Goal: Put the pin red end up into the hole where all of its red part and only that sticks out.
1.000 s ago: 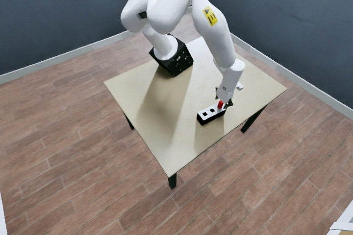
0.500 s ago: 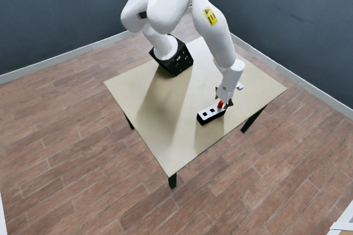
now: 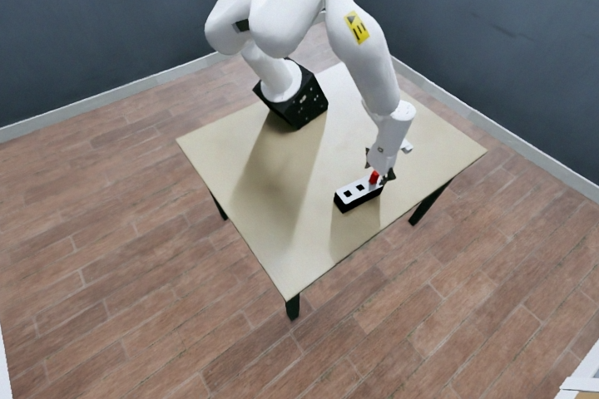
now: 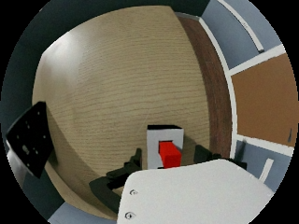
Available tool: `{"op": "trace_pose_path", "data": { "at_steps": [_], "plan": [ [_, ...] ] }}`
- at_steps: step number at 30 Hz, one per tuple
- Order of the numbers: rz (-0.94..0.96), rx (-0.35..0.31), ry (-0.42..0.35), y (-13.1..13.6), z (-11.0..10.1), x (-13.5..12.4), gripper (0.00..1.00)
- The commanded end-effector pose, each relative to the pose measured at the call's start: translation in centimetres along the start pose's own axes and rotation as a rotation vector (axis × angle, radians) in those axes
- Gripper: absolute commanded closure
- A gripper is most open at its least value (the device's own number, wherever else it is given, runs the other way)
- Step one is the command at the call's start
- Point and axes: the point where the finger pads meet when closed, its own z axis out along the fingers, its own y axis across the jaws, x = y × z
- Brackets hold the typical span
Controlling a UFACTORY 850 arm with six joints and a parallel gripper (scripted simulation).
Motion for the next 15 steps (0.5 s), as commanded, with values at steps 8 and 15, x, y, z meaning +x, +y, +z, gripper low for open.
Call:
{"op": "trace_pose_path", "data": {
  "at_steps": [8,15],
  "plan": [
    [0.0,-0.002,0.001,0.1,-0.1,0.0,0.0],
    [0.0,-0.002,0.001,0.1,-1.3,0.0,0.0]
  ]
}}
